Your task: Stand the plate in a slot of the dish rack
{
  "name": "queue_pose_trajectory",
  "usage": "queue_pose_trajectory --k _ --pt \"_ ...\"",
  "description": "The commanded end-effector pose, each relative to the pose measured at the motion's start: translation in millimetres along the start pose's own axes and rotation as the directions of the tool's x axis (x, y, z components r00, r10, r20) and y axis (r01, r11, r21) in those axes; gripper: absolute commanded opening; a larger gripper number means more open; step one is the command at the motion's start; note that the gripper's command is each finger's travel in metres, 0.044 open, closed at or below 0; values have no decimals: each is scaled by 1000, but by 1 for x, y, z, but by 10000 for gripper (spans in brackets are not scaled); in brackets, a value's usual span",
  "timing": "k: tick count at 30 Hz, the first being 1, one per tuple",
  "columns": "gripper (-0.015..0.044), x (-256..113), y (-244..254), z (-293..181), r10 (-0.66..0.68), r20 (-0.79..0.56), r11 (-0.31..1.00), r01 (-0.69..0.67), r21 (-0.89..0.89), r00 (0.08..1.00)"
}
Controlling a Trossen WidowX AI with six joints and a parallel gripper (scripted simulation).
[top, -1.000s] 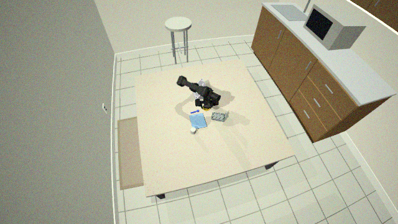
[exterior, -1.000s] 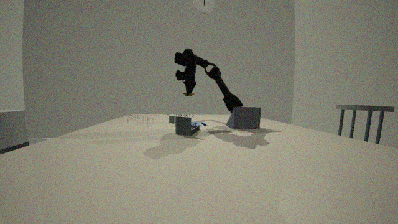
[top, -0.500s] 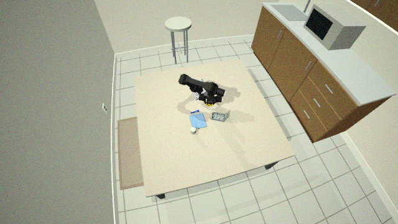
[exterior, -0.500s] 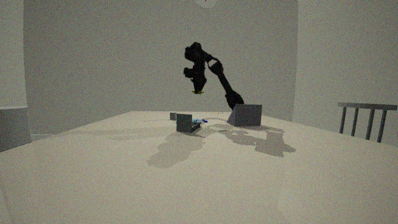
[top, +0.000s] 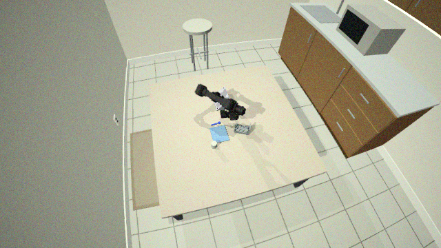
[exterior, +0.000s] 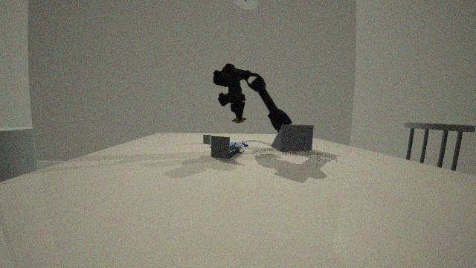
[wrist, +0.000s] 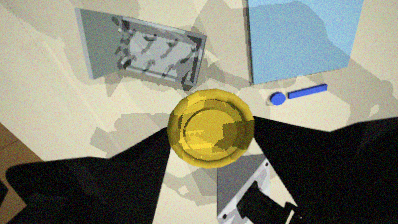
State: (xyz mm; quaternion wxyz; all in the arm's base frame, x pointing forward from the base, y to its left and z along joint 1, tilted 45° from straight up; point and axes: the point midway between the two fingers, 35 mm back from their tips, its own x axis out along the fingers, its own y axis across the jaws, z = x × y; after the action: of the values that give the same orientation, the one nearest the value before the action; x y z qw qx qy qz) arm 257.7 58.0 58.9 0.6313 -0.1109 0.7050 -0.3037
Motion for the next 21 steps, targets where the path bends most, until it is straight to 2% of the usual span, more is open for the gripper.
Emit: queue_pose_trajectory --k 1,11,21 --pt "0 10 1 0 72 -42 995 -75 -69 997" --pt "0 32 4 1 246 -118 938 -267 -221 962" --pt "0 50 7 4 421 -149 819 -445 -361 895"
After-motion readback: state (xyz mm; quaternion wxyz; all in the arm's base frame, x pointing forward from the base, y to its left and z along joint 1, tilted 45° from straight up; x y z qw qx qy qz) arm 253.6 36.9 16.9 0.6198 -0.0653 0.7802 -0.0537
